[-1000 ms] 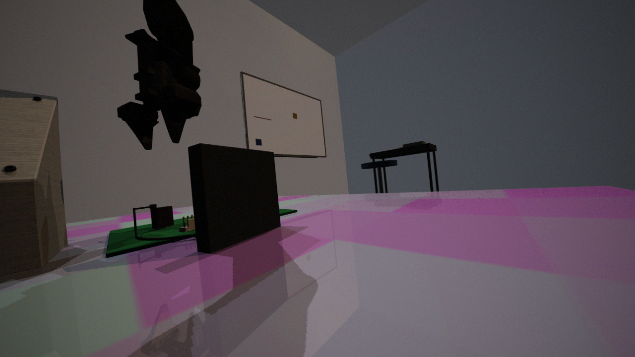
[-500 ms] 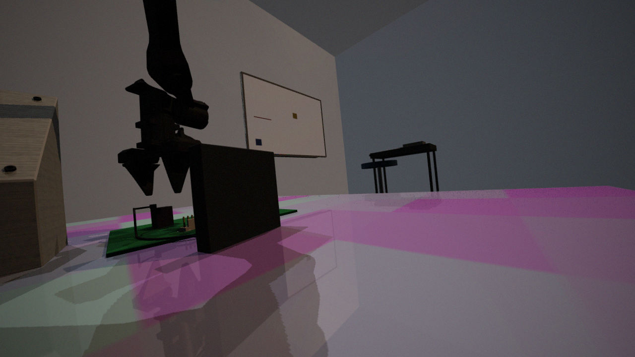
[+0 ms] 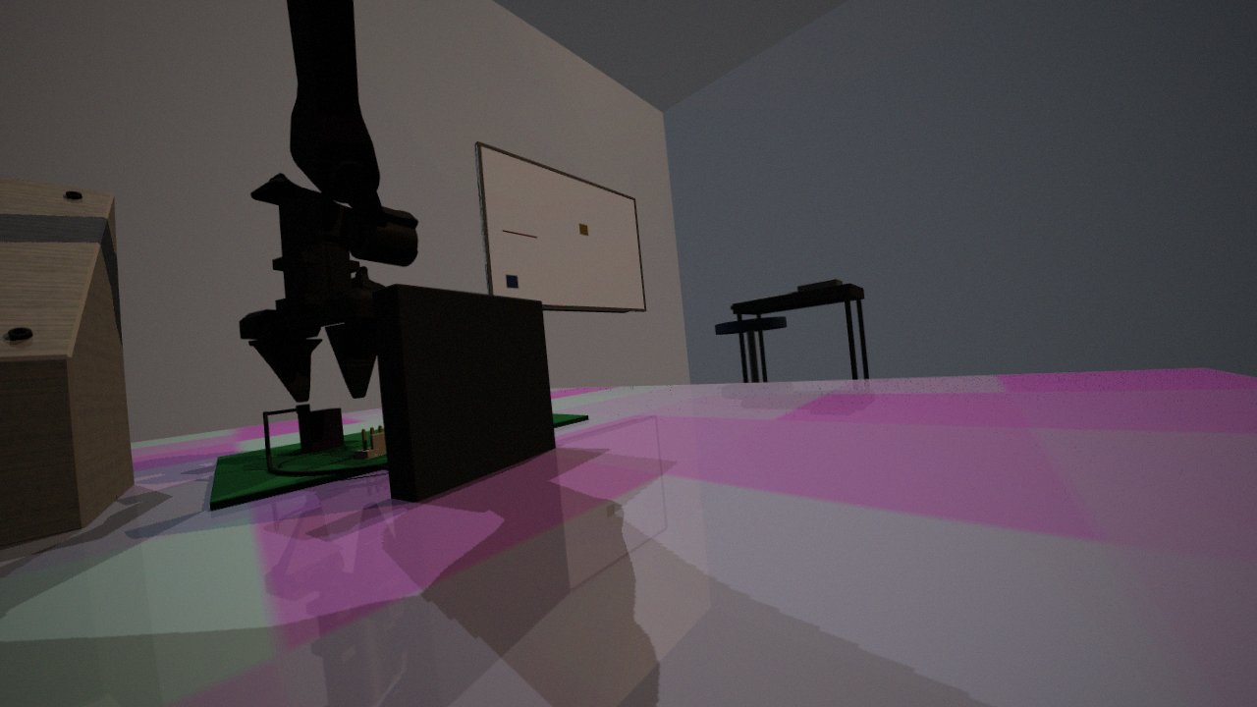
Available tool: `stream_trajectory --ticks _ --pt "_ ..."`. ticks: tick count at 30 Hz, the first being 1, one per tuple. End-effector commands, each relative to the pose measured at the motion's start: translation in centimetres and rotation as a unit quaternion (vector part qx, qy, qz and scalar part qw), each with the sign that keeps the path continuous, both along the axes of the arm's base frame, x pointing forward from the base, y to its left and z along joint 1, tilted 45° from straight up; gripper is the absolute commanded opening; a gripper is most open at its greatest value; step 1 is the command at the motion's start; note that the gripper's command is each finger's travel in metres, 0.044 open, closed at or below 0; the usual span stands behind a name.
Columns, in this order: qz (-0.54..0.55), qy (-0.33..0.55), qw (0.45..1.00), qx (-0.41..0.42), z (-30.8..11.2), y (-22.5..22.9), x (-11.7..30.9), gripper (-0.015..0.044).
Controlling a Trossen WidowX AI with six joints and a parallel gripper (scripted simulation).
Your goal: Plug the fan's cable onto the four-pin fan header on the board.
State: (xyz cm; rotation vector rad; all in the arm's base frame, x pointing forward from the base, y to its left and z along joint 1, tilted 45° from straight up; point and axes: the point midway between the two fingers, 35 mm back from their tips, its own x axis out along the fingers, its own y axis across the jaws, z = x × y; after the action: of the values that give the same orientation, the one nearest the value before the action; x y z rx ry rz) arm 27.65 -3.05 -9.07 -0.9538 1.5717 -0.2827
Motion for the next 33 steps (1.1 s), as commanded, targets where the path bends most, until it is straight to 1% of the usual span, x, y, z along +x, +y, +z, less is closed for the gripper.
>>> stream_trajectory --ticks 1,24,33 --pt "0.000 0.004 1.000 -0.003 -0.5 -0.7 -0.2 0.0440" --pt "0.000 0.004 1.000 -0.004 -2.6 -2.9 -0.2 0.0440" --pt "-0.001 0.002 1.000 -0.002 -2.5 -2.7 0.0 0.0204"
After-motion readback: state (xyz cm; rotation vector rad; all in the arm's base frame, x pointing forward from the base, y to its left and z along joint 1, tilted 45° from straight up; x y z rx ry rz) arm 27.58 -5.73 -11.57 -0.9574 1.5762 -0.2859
